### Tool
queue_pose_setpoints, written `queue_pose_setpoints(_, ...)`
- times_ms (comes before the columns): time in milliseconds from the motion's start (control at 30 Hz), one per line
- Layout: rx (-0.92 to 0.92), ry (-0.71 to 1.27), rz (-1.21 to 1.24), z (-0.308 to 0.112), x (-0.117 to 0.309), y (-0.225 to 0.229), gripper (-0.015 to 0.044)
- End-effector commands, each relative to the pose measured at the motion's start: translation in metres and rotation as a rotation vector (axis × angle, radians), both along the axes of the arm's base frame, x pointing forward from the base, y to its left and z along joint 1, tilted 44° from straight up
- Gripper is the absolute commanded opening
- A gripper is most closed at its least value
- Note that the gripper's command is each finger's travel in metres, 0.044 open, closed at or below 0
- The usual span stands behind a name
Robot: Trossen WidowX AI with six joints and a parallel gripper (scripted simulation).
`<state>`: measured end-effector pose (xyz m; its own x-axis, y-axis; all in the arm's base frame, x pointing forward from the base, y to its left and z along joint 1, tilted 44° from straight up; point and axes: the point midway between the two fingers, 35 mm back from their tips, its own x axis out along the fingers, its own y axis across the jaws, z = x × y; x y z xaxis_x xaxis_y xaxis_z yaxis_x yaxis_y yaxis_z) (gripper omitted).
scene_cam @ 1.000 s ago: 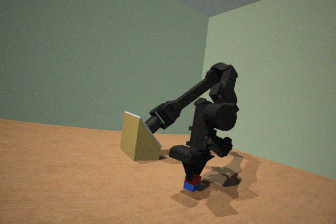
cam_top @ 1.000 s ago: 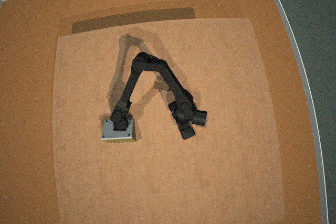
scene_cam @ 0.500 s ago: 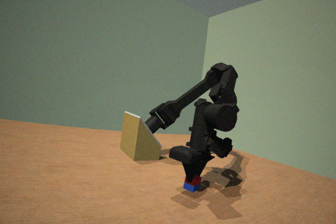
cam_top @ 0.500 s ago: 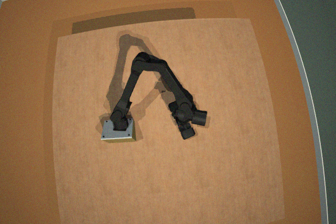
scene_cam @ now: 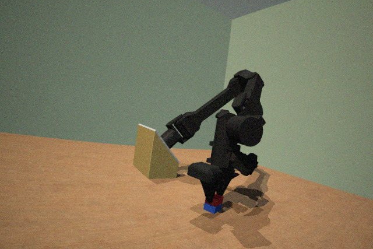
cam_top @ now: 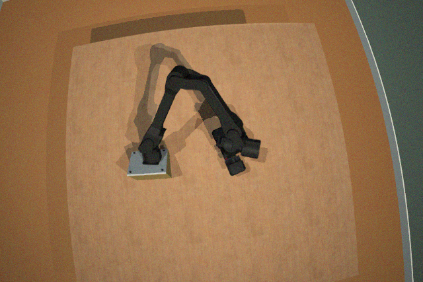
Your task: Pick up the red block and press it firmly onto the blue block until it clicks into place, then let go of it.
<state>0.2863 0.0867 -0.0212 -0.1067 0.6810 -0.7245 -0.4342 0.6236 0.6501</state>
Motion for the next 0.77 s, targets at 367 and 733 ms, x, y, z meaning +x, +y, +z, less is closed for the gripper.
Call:
queue_pose_setpoints(367,-0.001,0.005,0.000,0.070,0.013,-0.072,0.0220)
queue_pose_setpoints(733,-0.001,0.005,0.000,0.070,0.013,-0.072,0.0220)
